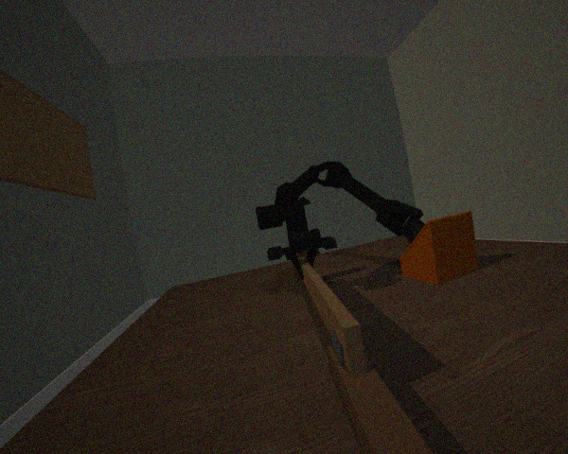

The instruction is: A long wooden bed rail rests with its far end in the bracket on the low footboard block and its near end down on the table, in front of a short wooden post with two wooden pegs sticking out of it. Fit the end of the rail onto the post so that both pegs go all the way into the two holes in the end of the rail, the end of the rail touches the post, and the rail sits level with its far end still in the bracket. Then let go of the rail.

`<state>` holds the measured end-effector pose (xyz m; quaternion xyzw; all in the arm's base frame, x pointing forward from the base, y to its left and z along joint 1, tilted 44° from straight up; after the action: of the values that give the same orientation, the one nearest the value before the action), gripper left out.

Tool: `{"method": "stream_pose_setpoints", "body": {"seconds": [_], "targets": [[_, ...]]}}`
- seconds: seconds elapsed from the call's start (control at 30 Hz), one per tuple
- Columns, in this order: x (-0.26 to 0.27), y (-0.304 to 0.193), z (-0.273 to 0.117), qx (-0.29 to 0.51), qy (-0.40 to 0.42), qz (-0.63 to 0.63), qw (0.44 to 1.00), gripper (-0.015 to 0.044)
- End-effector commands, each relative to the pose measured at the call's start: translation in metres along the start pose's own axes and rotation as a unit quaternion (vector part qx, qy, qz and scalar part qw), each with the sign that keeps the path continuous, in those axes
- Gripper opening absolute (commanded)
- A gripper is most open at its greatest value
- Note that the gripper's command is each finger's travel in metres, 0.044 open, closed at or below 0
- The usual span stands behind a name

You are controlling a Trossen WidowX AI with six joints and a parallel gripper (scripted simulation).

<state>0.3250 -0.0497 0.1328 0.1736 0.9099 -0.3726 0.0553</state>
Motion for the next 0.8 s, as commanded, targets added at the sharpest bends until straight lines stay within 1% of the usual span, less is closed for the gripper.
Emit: {"method": "stream_pose_setpoints", "body": {"seconds": [0.0,0.77], "targets": [[0.0001,-0.0017,0.0001,0.002,0.000,-0.002,1.000,0.0000],[-0.0006,-0.0088,0.0006,0.002,0.000,-0.002,1.000,0.0000]]}}
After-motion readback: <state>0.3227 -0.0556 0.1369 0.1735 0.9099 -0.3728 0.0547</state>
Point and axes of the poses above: the point midway between the two fingers, 35 mm back from their tips, its own z axis out along the fingers, its own x axis across the jaws, y = z × x, the point moved 8 cm from there along -z, back along the fingers, and after that the axes turned 5 degrees about z, right-handed, at the moved point
